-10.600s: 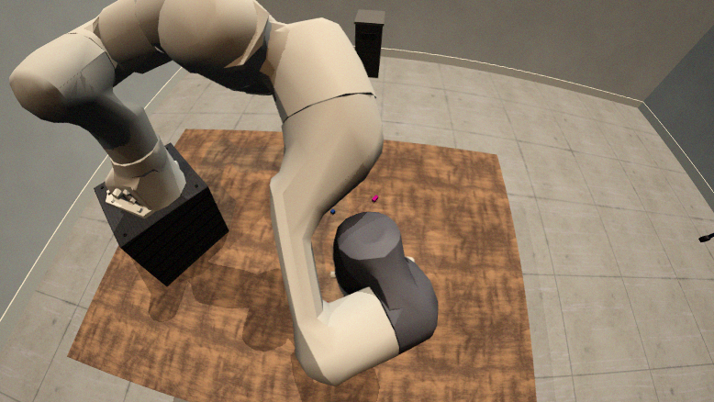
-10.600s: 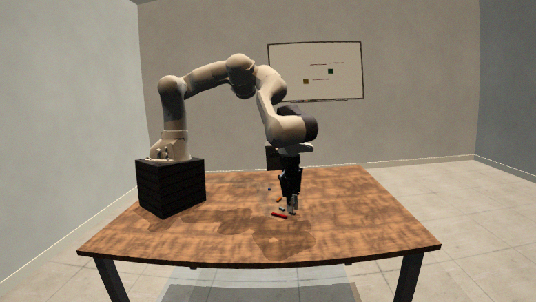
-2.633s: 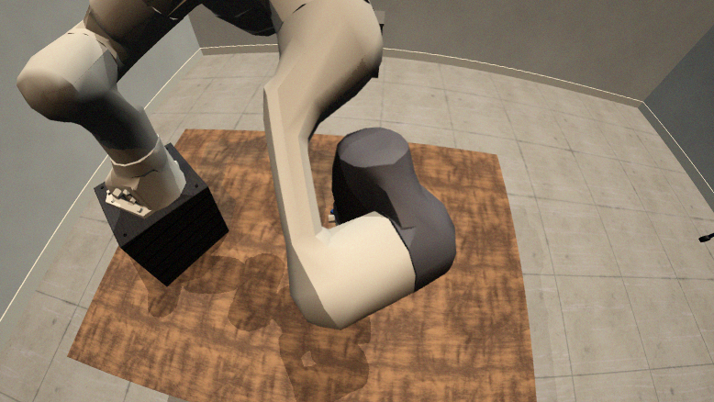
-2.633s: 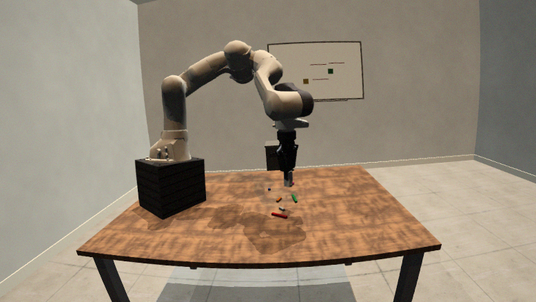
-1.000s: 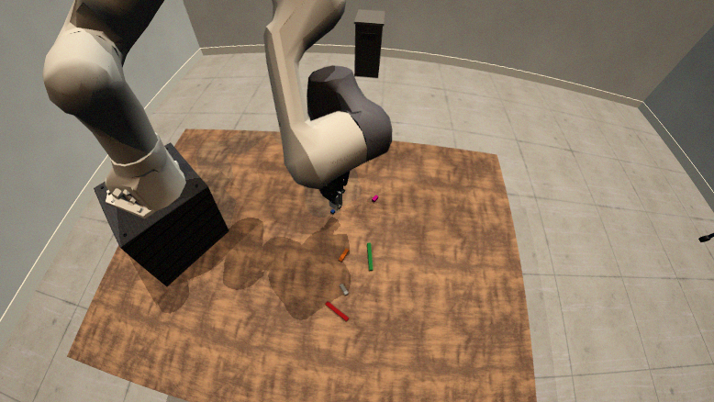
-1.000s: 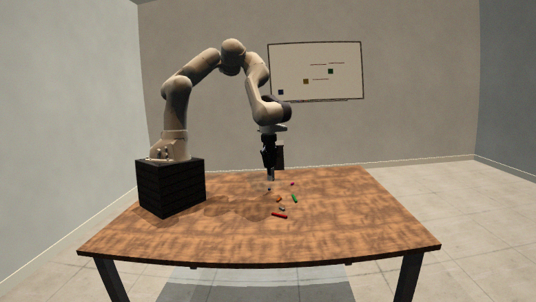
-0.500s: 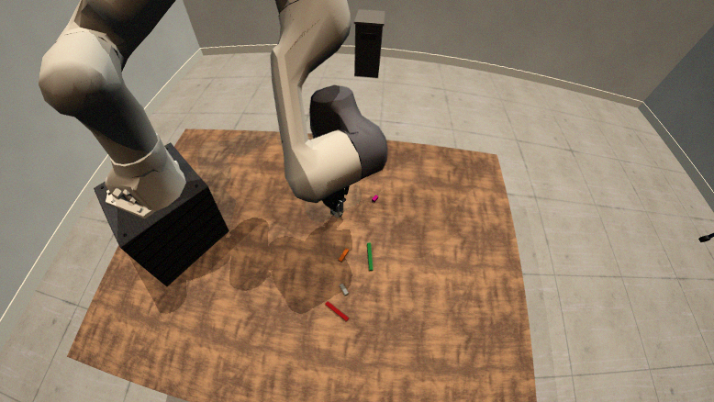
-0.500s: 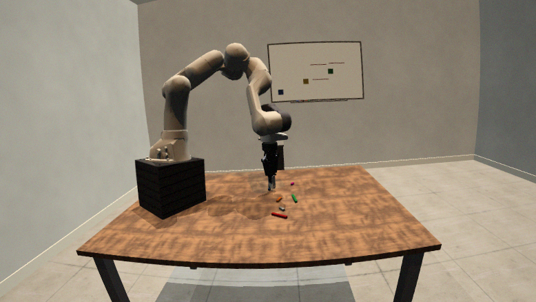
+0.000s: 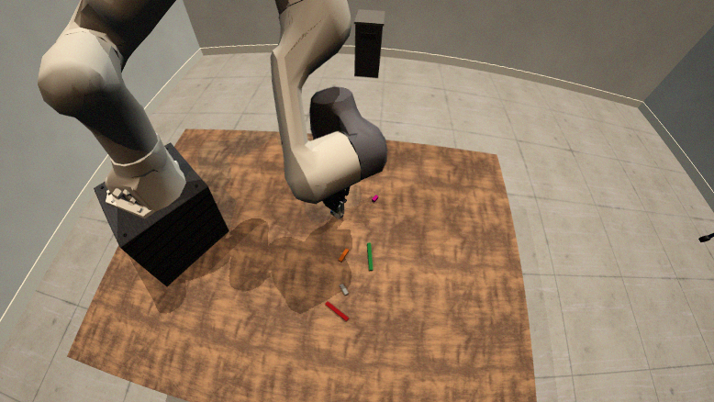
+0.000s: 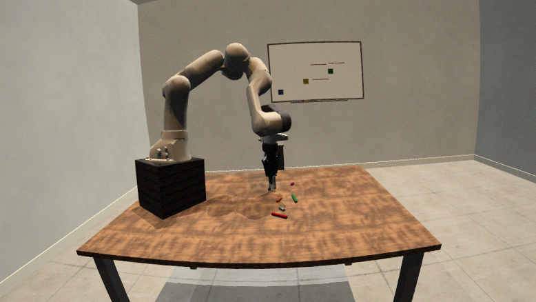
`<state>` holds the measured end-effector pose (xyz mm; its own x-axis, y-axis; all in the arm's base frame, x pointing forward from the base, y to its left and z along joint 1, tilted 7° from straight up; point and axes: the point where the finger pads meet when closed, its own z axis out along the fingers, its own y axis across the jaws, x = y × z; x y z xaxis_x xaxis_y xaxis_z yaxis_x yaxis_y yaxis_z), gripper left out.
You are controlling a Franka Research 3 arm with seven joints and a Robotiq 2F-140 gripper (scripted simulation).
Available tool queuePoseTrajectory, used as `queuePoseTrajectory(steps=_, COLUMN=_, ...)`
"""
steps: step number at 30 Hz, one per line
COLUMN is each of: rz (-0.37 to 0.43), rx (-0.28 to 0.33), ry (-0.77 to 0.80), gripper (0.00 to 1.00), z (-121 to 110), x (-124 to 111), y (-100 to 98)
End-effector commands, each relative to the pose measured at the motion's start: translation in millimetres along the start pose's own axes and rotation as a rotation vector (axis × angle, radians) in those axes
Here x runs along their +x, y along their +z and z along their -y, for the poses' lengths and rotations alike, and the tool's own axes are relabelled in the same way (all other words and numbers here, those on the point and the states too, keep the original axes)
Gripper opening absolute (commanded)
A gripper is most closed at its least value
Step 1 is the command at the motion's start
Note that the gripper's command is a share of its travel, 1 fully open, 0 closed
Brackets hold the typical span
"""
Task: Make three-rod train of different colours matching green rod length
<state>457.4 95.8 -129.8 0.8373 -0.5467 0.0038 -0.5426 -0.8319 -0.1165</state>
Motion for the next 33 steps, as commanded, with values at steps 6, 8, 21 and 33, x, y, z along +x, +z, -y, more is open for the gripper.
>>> queuePoseTrajectory(steps=6, rz=-0.005, rx=0.002, ry=-0.010, gripper=0.03, z=0.6, x=2.1, y=-0.1)
queuePoseTrajectory(steps=8, rz=-0.005, rx=0.002, ry=-0.010, gripper=0.03, z=0.6, x=2.1, y=-0.1)
queuePoseTrajectory(steps=21, rz=-0.005, rx=0.002, ry=-0.010, gripper=0.03, z=0.6, x=2.1, y=-0.1)
queuePoseTrajectory(steps=33, rz=-0.005, rx=0.002, ry=-0.010, gripper=0.03, z=0.6, x=2.1, y=4.0)
